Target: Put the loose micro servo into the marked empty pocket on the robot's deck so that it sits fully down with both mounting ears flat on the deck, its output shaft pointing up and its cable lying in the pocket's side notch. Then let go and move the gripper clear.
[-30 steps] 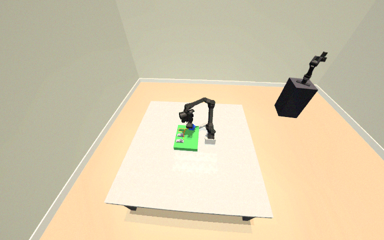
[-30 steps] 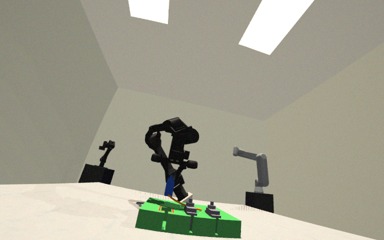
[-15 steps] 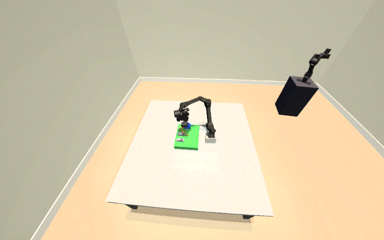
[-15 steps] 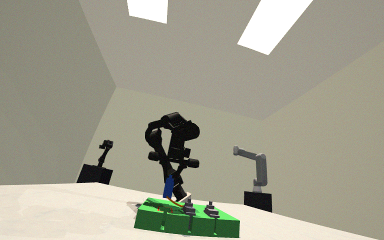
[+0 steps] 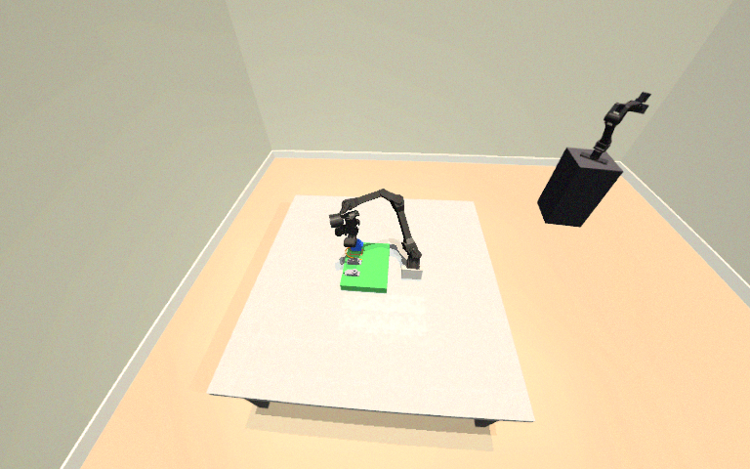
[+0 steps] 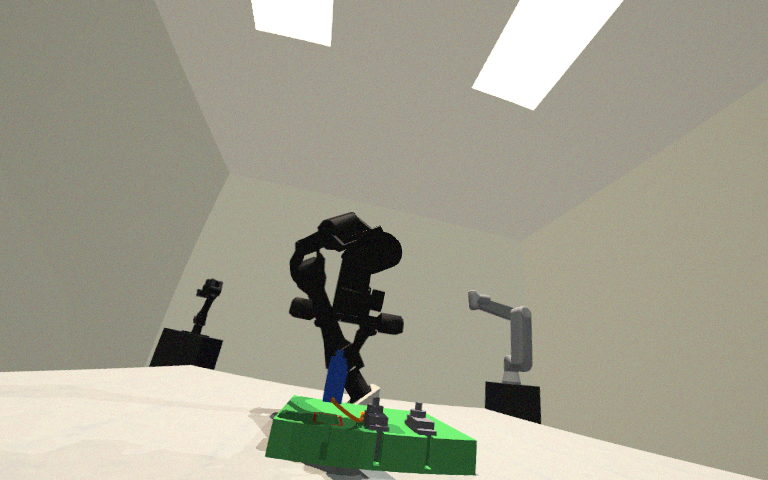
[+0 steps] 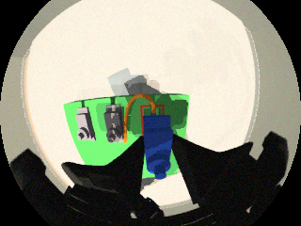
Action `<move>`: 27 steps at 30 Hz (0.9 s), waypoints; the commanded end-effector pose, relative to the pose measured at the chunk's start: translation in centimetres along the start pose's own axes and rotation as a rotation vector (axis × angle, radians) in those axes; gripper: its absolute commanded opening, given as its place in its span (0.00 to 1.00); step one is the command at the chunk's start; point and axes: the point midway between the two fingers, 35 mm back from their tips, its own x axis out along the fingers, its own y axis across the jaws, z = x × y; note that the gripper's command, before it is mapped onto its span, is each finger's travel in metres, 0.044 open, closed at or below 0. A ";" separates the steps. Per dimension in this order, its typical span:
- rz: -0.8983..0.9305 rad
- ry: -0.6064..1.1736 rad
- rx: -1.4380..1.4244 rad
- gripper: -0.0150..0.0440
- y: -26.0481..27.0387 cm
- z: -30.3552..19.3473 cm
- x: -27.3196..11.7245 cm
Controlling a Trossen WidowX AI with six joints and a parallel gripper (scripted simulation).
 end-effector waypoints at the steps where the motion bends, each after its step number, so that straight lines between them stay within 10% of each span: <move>1: -0.001 -0.005 -0.005 0.25 -0.1 0.4 -0.1; 27: -0.002 -0.005 -0.005 0.25 -0.1 0.4 2.0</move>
